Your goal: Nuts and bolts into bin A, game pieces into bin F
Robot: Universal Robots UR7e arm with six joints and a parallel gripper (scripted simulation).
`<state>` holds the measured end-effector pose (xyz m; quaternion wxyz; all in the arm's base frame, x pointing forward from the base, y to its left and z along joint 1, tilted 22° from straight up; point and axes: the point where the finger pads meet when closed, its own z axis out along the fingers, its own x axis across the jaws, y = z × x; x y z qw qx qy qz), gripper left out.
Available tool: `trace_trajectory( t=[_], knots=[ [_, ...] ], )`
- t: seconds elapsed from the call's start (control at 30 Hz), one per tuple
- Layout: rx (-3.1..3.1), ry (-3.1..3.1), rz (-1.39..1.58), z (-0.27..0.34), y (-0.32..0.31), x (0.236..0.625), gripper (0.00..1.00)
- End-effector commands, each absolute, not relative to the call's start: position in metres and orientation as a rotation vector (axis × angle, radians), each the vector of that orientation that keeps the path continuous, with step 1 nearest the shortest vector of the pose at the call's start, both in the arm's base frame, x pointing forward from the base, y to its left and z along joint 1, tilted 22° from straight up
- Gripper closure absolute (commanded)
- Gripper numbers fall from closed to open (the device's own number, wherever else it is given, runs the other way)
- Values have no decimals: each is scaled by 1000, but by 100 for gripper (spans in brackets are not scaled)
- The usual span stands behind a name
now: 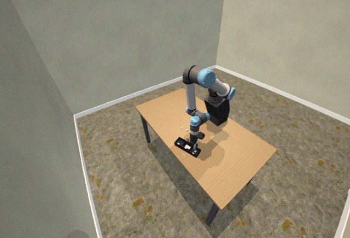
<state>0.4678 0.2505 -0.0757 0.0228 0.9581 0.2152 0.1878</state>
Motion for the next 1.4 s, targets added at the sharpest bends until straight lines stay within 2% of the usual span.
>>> trace_trajectory(
  t=[0.0, 0.77, 1.37],
  knots=[
    [2967, 666, 580, -76, 250, 467, 36],
    [2967, 666, 580, -76, 251, 466, 36],
    [3130, -112, 575, -87, 118, 449, 38]
  ],
)
